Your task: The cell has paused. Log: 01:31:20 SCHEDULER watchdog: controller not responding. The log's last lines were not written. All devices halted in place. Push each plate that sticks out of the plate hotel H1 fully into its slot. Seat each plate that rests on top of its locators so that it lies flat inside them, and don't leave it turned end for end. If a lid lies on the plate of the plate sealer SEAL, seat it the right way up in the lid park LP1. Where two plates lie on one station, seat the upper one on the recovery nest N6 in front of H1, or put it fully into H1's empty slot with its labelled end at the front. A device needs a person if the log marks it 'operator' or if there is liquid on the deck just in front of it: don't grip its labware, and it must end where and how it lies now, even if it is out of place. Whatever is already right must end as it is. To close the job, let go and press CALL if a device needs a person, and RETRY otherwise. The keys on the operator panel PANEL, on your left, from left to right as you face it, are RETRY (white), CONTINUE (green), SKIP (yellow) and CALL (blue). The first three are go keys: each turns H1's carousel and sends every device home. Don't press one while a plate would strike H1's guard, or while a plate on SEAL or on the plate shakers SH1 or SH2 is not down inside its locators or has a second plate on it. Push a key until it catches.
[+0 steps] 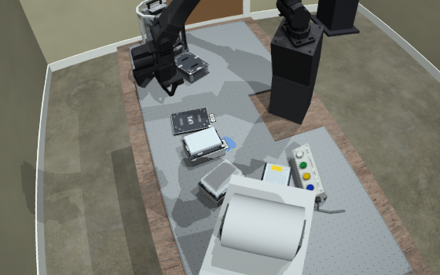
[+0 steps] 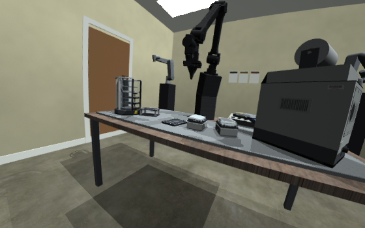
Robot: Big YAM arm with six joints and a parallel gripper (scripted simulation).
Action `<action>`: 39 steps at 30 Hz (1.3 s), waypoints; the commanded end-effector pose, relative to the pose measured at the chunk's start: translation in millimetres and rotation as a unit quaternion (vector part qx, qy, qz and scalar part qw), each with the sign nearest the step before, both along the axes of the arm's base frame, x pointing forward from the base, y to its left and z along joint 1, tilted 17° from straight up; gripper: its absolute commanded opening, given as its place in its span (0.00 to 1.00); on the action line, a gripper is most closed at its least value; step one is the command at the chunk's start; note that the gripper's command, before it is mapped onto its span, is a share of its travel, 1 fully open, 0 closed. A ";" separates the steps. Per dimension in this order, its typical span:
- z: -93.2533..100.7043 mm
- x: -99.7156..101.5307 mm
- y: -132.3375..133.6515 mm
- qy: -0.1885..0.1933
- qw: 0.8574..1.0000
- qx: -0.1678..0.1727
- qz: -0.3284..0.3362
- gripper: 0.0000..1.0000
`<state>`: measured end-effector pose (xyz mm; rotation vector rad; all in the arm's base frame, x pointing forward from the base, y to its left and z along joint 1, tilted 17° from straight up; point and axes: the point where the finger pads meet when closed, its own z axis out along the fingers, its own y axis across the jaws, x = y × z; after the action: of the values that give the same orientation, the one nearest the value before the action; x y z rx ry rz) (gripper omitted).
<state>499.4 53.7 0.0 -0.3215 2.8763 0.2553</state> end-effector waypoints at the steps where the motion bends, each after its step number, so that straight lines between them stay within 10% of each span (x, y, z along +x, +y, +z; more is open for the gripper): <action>1: 6.5 -1.4 18.3 -0.008 1.000 0.002 -0.005 0.00; 18: 17.2 -10.8 65.2 -0.005 1.000 0.003 -0.005 0.00; 31: 21.3 -26.2 97.7 -0.051 0.982 -0.037 0.179 0.00; 39: 17.0 -41.5 120.3 -0.042 0.983 -0.036 0.175 0.00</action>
<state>464.4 162.8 15.5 -0.8225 2.7463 0.1911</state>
